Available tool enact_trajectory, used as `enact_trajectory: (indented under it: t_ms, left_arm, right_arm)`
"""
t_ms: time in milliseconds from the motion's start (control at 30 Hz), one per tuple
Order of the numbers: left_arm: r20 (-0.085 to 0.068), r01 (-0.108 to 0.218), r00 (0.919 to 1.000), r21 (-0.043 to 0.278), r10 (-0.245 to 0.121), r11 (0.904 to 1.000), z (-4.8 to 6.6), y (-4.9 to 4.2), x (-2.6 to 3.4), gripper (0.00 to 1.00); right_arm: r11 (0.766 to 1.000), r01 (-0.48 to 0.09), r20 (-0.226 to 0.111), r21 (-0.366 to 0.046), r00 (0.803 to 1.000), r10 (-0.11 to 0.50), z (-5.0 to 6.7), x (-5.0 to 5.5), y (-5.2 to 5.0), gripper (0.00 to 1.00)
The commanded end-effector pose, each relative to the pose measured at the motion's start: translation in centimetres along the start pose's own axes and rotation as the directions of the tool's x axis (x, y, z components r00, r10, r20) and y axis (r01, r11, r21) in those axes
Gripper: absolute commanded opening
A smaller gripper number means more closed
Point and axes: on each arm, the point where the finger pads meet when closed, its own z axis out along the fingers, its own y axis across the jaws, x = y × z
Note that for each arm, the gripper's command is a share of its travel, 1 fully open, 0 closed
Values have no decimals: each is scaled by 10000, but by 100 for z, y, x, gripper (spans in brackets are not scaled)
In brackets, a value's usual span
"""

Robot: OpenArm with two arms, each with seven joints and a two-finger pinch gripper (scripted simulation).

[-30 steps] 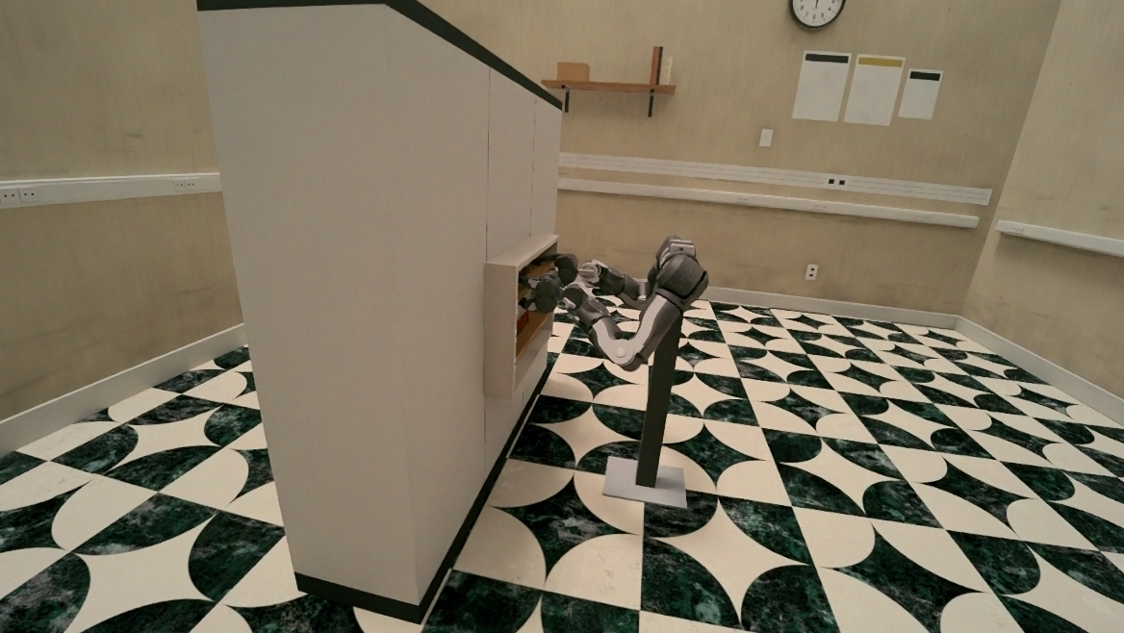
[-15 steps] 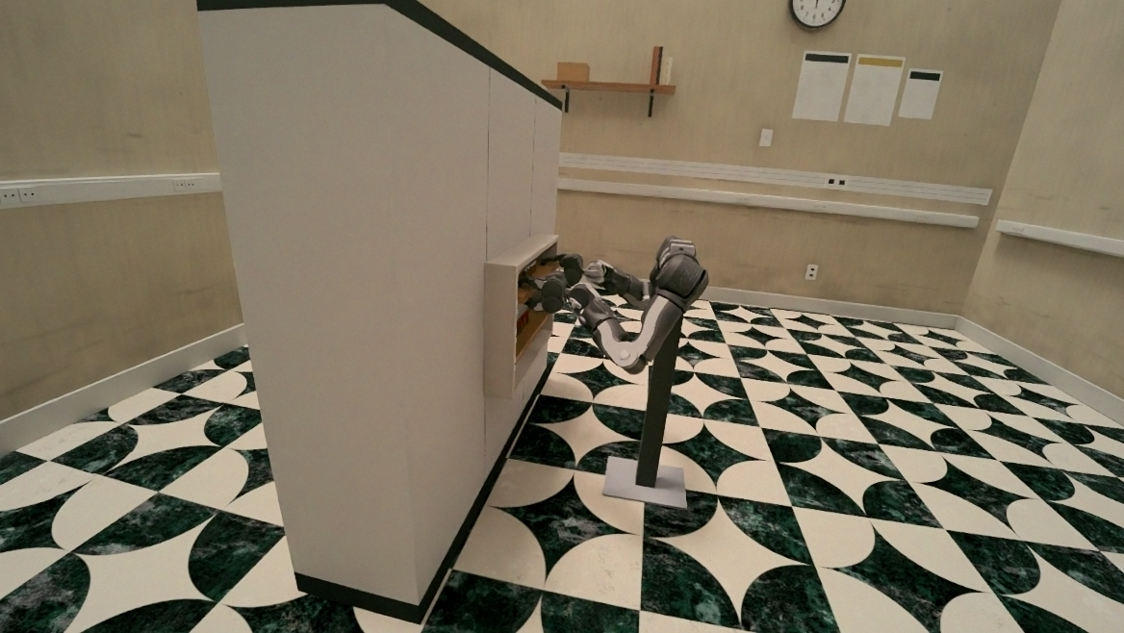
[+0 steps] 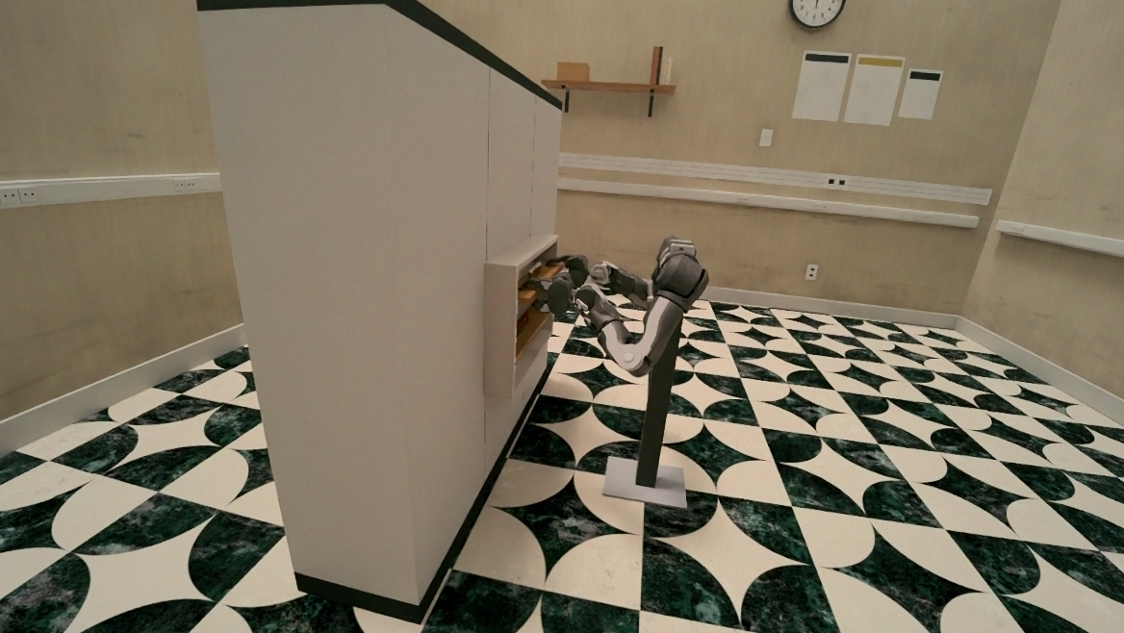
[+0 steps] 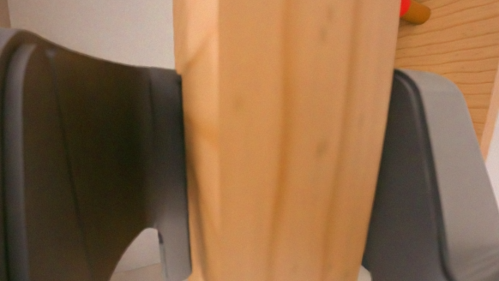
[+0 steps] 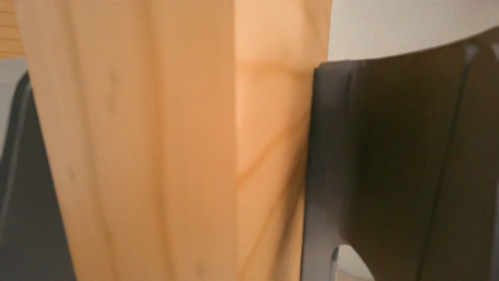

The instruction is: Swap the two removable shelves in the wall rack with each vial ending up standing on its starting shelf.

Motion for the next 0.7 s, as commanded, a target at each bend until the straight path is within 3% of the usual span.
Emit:
enact_trajectory:
  t_ms: [0,667]
  left_arm:
    - [24,0,10000,254,0,9997,-30,-61,2,0]
    - [24,0,10000,254,0,9997,-245,-50,3,0]
  right_arm:
    - [9996,8,-20,-265,10000,-8,-27,-1,77,0]
    - [9996,8,-20,-265,10000,-8,-242,-1,71,0]
